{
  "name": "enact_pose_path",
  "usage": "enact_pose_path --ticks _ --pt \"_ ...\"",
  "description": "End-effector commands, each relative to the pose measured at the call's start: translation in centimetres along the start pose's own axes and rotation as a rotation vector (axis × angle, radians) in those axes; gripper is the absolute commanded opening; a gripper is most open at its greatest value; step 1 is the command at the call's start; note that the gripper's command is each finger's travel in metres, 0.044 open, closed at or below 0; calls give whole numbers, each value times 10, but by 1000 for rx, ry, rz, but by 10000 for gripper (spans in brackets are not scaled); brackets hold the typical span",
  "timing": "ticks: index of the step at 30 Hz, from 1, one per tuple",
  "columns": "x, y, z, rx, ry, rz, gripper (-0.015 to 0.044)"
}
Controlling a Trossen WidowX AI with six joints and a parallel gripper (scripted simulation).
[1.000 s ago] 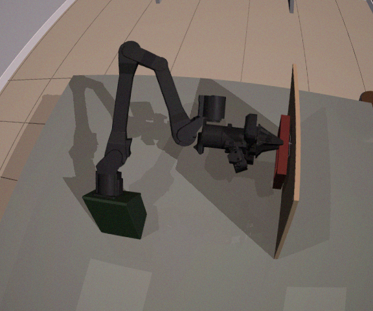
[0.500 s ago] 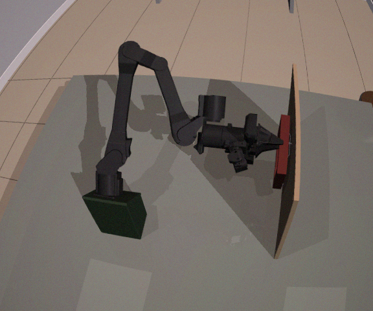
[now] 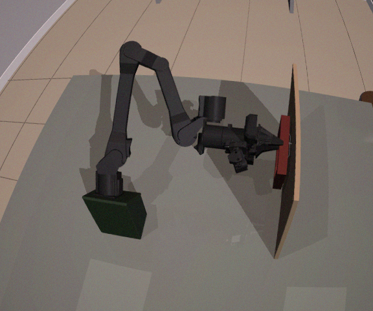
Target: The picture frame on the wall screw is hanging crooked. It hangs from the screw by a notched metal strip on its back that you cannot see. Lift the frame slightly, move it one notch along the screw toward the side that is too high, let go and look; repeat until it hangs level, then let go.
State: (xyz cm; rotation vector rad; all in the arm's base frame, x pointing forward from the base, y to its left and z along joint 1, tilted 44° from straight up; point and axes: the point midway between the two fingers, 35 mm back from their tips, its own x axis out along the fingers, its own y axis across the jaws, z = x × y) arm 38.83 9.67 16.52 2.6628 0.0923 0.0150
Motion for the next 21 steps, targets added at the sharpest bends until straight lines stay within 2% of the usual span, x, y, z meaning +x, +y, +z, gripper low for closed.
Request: enact_pose_path --ticks 1,21 --pt "0 0 0 1 1 8 0" --pt "0 -2 0 -4 1 9 0"
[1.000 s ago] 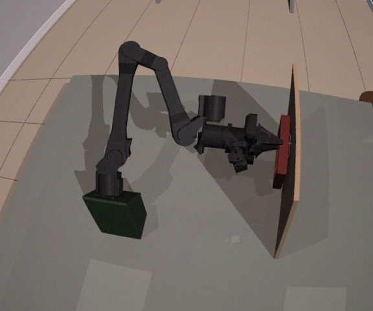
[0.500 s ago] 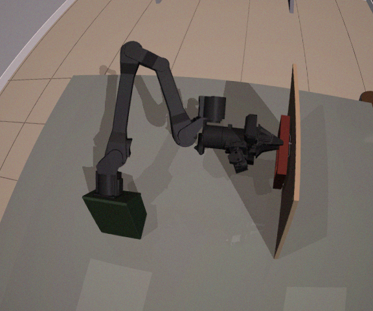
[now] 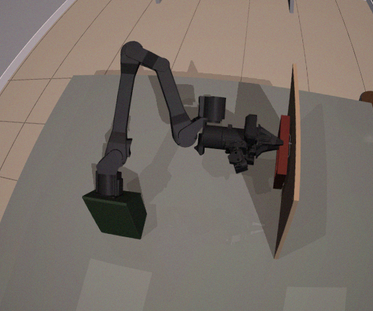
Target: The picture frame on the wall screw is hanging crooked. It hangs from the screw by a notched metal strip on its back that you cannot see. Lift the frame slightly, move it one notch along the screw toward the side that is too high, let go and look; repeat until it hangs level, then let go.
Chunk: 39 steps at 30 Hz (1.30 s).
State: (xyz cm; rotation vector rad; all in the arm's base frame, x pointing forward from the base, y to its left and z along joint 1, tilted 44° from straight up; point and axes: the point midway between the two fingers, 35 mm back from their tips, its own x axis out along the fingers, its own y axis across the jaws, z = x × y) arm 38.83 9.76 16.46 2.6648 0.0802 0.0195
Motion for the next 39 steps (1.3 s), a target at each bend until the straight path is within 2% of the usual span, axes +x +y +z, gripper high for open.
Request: enact_pose_path --ticks 1,39 --pt "0 -1 0 -5 0 0 0" --pt "0 1 0 -209 0 0 0"
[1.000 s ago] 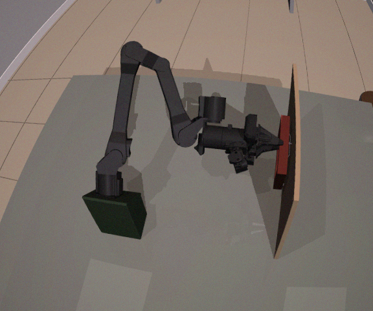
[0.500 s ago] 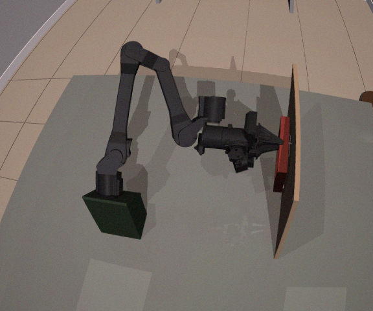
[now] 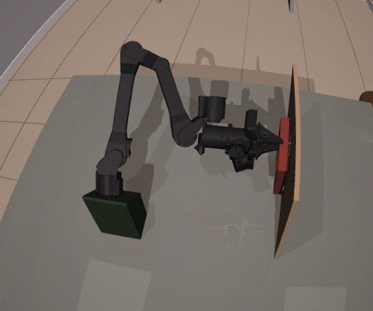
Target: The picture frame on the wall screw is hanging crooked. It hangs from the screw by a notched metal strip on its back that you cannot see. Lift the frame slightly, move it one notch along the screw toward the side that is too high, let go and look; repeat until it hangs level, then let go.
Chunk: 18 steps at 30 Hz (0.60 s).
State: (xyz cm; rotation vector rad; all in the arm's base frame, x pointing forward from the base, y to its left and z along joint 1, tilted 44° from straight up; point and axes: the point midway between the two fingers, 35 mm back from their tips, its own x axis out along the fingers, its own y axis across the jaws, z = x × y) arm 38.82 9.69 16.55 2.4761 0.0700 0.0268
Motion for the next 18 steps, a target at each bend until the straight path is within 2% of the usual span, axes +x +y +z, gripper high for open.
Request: enact_pose_path --ticks 1,18 --pt "0 0 0 -28 1 -4 0" --pt "0 0 0 -115 1 -4 0"
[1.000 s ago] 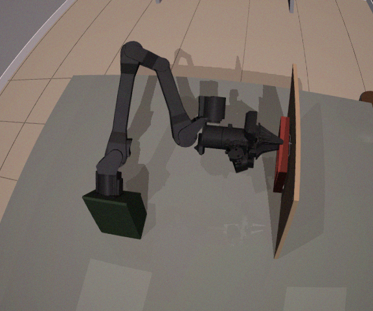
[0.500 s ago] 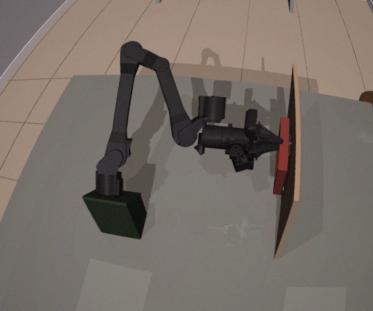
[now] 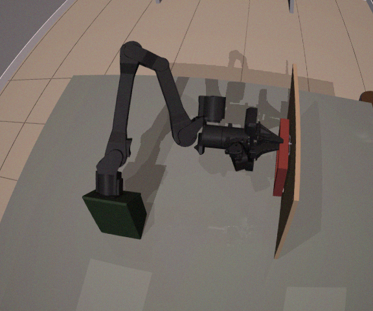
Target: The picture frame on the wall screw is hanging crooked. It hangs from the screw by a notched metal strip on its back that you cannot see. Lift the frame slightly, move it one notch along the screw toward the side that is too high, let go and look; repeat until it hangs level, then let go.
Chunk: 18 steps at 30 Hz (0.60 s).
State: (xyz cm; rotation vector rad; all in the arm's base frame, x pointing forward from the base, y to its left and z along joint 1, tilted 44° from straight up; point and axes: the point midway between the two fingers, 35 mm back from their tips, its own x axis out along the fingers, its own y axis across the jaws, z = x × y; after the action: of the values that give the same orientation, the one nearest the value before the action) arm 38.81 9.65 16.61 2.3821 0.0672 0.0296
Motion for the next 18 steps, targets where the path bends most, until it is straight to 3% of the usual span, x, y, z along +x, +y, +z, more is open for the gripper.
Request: enact_pose_path --ticks 1,7,17,18 --pt "0 0 0 -29 1 -4 0" --pt "0 0 0 -59 1 -4 0" --pt "0 0 0 -36 0 0 260" --pt "0 0 0 -36 0 0 260"
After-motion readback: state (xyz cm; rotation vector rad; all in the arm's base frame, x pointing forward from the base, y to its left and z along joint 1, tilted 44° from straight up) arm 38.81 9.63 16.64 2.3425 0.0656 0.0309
